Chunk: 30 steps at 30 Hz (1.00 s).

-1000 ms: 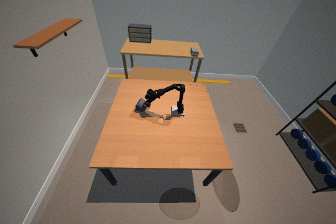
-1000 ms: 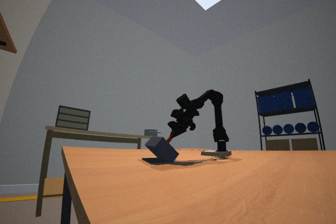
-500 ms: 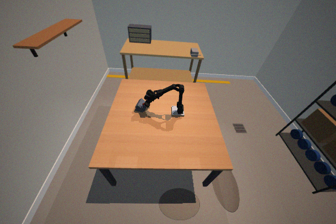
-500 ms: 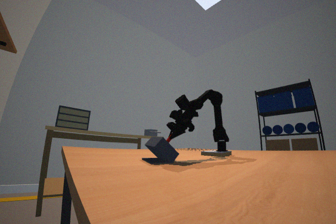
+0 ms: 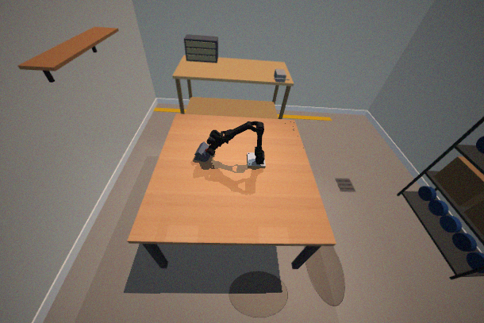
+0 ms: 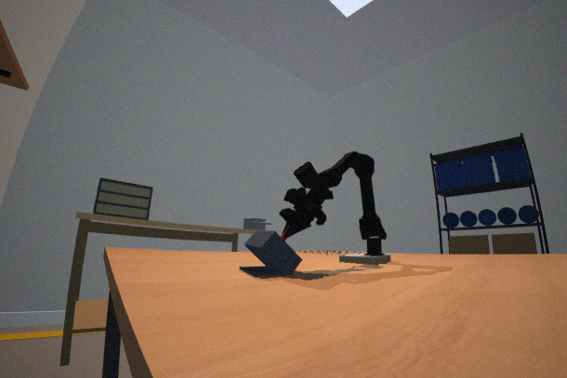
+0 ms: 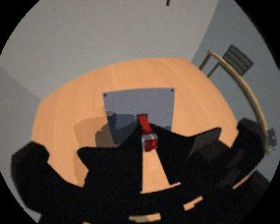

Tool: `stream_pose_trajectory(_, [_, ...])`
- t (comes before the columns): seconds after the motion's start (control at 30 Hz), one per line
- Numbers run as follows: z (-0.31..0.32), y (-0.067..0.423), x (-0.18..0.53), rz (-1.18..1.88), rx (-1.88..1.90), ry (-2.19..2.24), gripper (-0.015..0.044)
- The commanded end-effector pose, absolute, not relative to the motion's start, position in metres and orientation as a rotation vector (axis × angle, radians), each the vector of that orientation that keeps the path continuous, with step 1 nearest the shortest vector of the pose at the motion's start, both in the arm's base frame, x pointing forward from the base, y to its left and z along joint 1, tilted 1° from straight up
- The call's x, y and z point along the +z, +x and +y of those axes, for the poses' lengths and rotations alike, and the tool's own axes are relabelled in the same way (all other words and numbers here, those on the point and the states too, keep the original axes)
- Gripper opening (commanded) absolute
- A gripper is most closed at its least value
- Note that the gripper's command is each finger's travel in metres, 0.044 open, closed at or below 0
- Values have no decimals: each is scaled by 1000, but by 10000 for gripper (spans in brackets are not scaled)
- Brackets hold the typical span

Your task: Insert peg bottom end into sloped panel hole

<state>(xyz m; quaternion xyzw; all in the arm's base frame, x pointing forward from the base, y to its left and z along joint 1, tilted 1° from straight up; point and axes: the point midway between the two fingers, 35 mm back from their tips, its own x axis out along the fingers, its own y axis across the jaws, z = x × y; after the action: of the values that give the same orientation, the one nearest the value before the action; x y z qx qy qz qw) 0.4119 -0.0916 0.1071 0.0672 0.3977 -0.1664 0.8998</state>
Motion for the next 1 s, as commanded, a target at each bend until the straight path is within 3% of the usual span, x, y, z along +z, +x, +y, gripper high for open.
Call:
stream_pose_trajectory(0.0, [-92, 415, 106, 819, -340, 137, 0])
stream_pose_trajectory(0.97, [-94, 420, 98, 822, -345, 139, 0])
